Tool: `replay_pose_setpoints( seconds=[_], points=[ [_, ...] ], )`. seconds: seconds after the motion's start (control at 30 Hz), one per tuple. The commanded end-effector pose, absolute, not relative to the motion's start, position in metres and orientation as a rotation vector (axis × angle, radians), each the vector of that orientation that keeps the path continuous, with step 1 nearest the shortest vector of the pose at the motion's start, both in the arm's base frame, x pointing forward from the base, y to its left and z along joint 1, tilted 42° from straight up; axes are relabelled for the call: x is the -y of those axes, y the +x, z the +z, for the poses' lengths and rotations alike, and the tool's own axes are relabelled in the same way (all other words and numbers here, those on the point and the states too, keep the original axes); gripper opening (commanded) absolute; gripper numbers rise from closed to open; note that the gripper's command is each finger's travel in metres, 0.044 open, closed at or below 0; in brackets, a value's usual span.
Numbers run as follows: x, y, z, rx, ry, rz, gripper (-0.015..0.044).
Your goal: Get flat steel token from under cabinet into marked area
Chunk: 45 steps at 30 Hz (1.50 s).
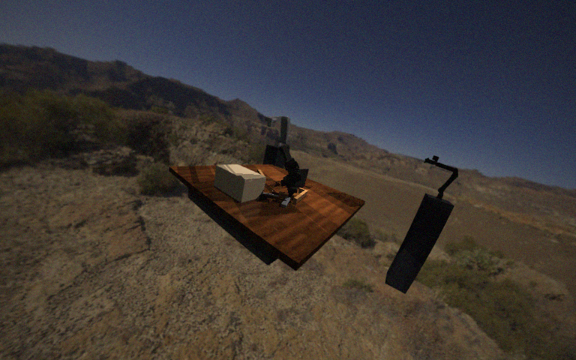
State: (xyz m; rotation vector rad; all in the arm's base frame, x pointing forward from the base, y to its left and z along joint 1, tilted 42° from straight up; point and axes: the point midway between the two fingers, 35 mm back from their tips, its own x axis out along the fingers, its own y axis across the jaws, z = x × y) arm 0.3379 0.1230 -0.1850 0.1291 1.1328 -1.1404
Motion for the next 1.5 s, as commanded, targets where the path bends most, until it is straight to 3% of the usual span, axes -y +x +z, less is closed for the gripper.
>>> replay_pose_setpoints(
  seconds=[0.0, 1.47],
  points=[
    [-0.115, 0.347, -0.178, -1.128, 0.132, -1.143, 0.0],
    [-0.064, 0.398, -0.139, -1.124, 0.128, -1.145, 0.0]
  ],
)
